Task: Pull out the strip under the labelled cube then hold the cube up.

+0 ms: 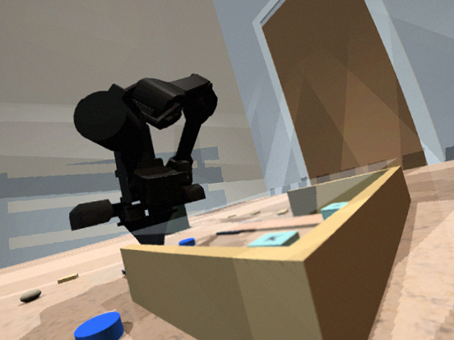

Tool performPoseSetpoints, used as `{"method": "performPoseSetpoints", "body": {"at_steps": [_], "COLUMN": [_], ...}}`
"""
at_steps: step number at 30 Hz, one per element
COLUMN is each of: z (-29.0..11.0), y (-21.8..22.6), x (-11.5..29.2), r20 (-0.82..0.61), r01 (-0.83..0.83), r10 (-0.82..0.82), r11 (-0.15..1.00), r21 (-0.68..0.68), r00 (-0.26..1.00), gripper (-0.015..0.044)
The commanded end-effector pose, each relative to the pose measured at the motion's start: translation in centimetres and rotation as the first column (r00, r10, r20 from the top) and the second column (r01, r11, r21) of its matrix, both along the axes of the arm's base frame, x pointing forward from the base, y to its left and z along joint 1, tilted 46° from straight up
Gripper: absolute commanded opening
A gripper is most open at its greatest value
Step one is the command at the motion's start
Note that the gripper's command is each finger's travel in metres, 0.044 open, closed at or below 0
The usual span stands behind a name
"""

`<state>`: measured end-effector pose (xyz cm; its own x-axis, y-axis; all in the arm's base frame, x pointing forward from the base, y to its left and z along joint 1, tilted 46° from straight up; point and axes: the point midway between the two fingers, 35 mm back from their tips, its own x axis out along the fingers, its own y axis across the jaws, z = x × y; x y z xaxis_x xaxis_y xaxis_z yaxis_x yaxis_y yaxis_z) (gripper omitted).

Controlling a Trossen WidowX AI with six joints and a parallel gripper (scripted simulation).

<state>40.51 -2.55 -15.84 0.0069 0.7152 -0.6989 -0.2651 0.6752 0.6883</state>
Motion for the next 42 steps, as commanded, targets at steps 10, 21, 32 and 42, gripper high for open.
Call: {"method": "performPoseSetpoints", "body": {"at_steps": [10,21,32,42], "z": [-0.3,-0.7,-1.1,-1.4], "y": [0.4,0.1,-0.2,-0.4], "x": [0.0,-1.6,-3.3,-4.7], "r20": [-0.003,-0.004,-0.004,-0.005], "r01": [-0.001,-0.001,-0.001,-0.001], "r10": [0.001,0.001,0.001,0.001], "r11": [1.000,1.000,1.000,1.000], "r21": [0.005,0.004,0.004,0.003], "r00": [1.000,1.000,1.000,1.000], "gripper": [0.0000,0.0000,0.0000,0.0000]}}
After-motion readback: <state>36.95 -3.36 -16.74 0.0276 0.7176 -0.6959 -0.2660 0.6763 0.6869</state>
